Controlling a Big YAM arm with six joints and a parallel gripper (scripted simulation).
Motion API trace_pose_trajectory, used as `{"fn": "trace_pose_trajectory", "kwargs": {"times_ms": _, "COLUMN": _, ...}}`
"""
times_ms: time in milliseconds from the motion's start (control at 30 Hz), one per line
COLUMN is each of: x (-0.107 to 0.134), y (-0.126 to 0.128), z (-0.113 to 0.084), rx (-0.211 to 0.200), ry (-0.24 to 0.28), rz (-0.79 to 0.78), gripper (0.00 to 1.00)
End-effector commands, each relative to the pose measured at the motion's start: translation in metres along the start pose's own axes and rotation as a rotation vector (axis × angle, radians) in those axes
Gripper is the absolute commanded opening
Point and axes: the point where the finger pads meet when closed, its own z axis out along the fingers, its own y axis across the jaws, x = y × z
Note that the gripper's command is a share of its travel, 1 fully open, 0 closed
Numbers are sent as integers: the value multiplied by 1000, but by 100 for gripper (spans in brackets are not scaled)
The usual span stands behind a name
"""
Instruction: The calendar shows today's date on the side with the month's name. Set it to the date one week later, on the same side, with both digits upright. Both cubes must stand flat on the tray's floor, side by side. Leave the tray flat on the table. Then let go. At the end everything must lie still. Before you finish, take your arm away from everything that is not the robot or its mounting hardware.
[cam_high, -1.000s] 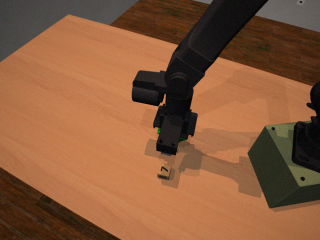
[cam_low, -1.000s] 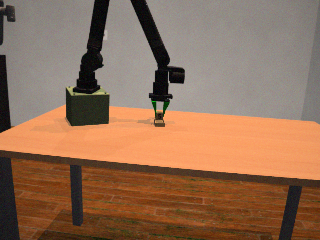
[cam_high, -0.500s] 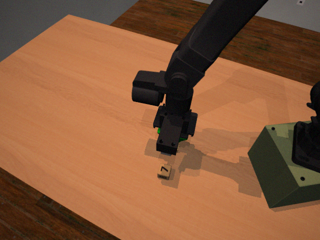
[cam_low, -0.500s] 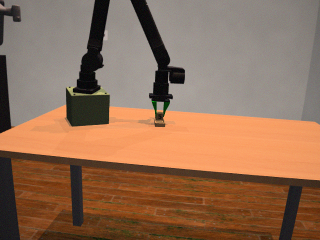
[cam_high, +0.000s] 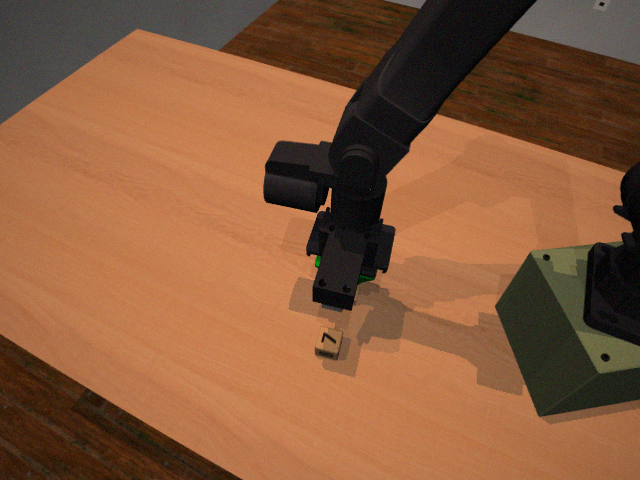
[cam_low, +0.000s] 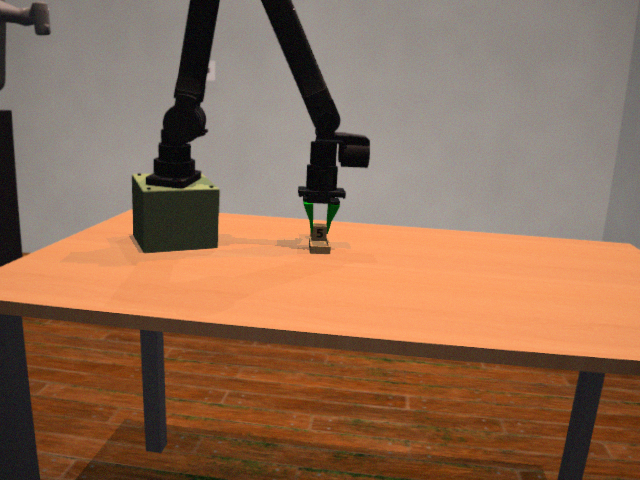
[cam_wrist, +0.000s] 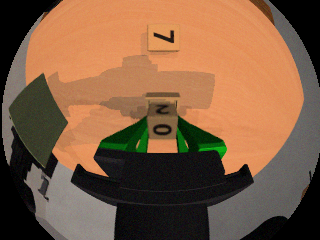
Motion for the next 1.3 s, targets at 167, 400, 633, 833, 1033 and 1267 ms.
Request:
{"fn": "trace_pose_trajectory", "kwargs": {"times_ms": 167, "x": 3, "y": -21, "z": 1, "rx": 38, "ry": 0, "rz": -2, "gripper": 27}}
{"fn": "trace_pose_trajectory", "kwargs": {"times_ms": 400, "x": 3, "y": -20, "z": 3, "rx": 35, "ry": 0, "rz": -3, "gripper": 27}}
{"fn": "trace_pose_trajectory", "kwargs": {"times_ms": 633, "x": 3, "y": -18, "z": 7, "rx": 33, "ry": 0, "rz": -1, "gripper": 27}}
{"fn": "trace_pose_trajectory", "kwargs": {"times_ms": 833, "x": 3, "y": -18, "z": 10, "rx": 31, "ry": 0, "rz": -2, "gripper": 27}}
{"fn": "trace_pose_trajectory", "kwargs": {"times_ms": 1033, "x": 3, "y": -17, "z": 10, "rx": 31, "ry": 0, "rz": -2, "gripper": 27}}
{"fn": "trace_pose_trajectory", "kwargs": {"times_ms": 1267, "x": 3, "y": -17, "z": 10, "rx": 31, "ry": 0, "rz": -2, "gripper": 27}}
